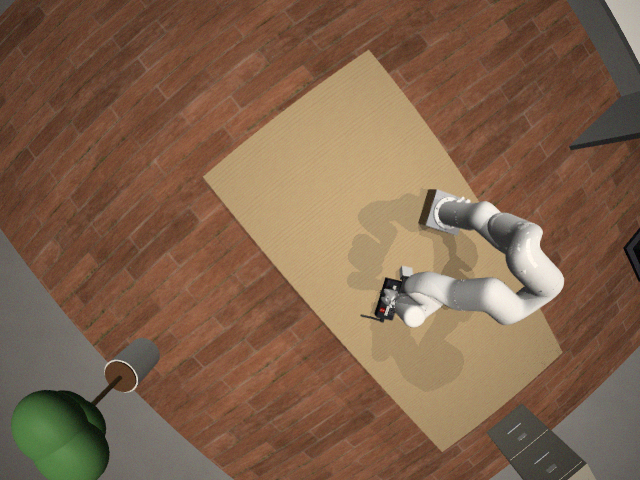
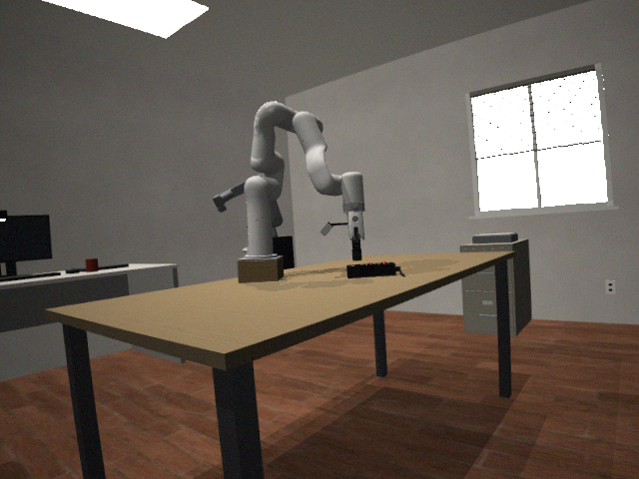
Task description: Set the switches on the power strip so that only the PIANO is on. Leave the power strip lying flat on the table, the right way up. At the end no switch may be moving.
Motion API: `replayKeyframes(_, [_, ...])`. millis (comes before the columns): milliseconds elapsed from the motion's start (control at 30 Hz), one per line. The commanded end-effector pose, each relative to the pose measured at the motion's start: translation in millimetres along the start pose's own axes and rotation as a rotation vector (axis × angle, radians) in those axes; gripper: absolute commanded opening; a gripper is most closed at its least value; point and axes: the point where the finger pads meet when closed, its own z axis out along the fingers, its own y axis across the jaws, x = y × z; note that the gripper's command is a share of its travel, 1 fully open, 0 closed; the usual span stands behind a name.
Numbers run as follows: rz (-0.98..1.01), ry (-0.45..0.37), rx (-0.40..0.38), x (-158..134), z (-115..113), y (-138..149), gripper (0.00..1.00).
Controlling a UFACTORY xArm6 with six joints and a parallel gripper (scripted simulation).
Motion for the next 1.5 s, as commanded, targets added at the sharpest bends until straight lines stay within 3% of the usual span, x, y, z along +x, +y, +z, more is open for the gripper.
replayKeyframes(0, [0.0,-0.003,0.001,-1.2,2.3,-0.6,0.0])
replayKeyframes(1467, [0.0,-0.003,0.001,-1.2,8.4,-0.7,0.0])
